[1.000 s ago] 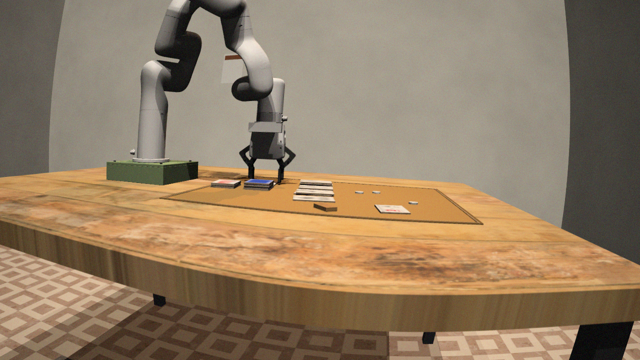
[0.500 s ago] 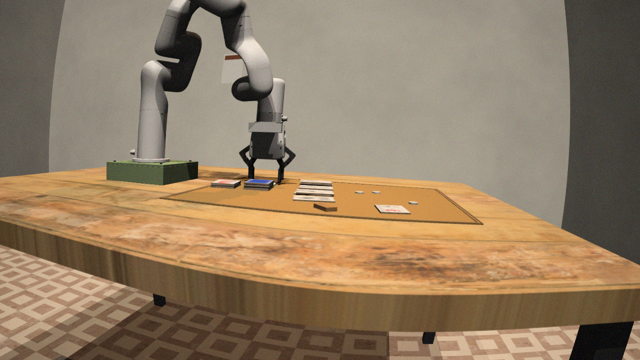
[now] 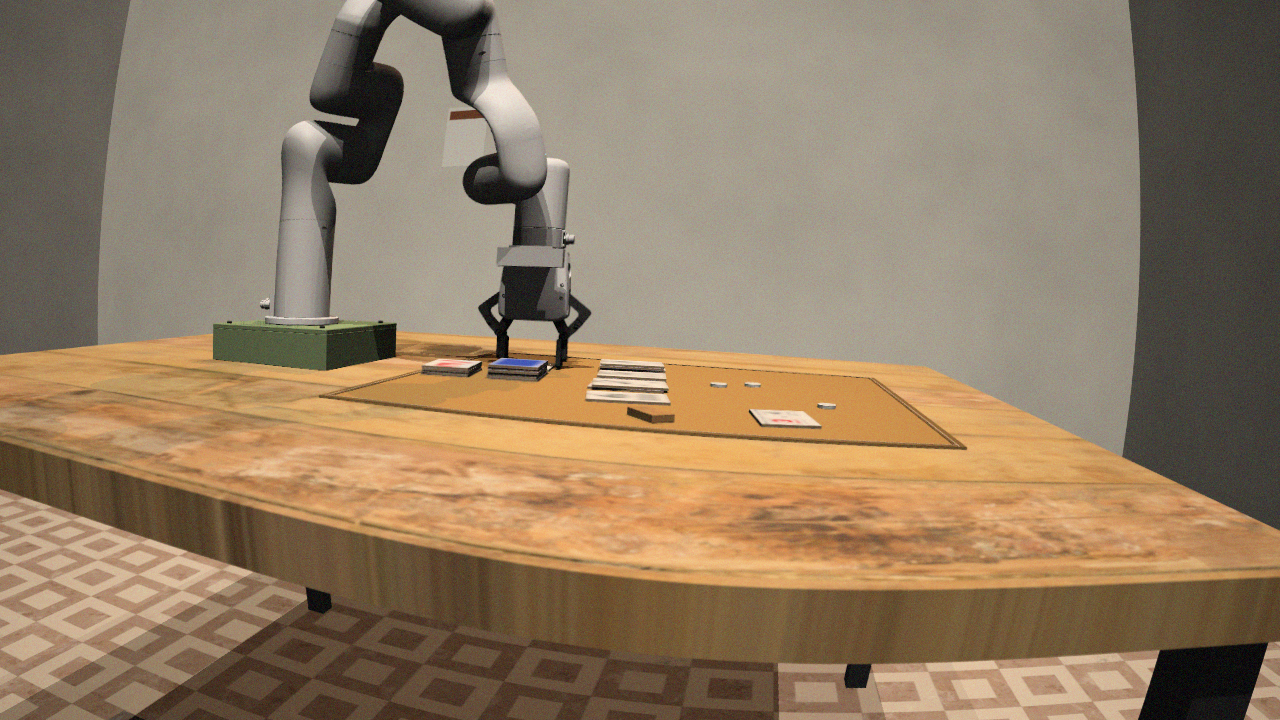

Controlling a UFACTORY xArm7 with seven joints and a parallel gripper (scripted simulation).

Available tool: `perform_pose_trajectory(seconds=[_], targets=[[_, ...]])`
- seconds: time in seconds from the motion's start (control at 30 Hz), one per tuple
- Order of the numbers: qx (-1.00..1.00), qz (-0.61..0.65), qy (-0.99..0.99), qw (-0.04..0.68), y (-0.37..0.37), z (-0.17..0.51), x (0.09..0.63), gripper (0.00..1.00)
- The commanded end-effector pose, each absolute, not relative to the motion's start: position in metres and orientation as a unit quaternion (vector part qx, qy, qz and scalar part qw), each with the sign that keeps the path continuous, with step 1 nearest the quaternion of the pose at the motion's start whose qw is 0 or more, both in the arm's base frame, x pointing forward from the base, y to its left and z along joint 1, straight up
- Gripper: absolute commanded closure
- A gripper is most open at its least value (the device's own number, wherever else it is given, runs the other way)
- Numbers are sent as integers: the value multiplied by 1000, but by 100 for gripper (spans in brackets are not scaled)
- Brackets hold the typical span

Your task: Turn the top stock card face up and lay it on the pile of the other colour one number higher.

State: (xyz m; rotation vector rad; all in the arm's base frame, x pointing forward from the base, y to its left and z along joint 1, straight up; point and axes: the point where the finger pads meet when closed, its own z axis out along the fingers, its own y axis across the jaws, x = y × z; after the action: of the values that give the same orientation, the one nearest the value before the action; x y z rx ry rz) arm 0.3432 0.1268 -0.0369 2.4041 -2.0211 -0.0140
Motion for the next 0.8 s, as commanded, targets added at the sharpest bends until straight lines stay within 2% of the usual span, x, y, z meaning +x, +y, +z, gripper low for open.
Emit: perform_pose_trajectory(seconds=[0.0, 0.4, 0.43, 0.77], targets=[[766, -3, -643, -1, 127, -36, 344, 13], [766, -3, -643, -1, 127, -36, 344, 13], [766, -3, -643, -1, 127, -36, 344, 26], [766, -3, -643, -1, 127, -36, 344, 26]])
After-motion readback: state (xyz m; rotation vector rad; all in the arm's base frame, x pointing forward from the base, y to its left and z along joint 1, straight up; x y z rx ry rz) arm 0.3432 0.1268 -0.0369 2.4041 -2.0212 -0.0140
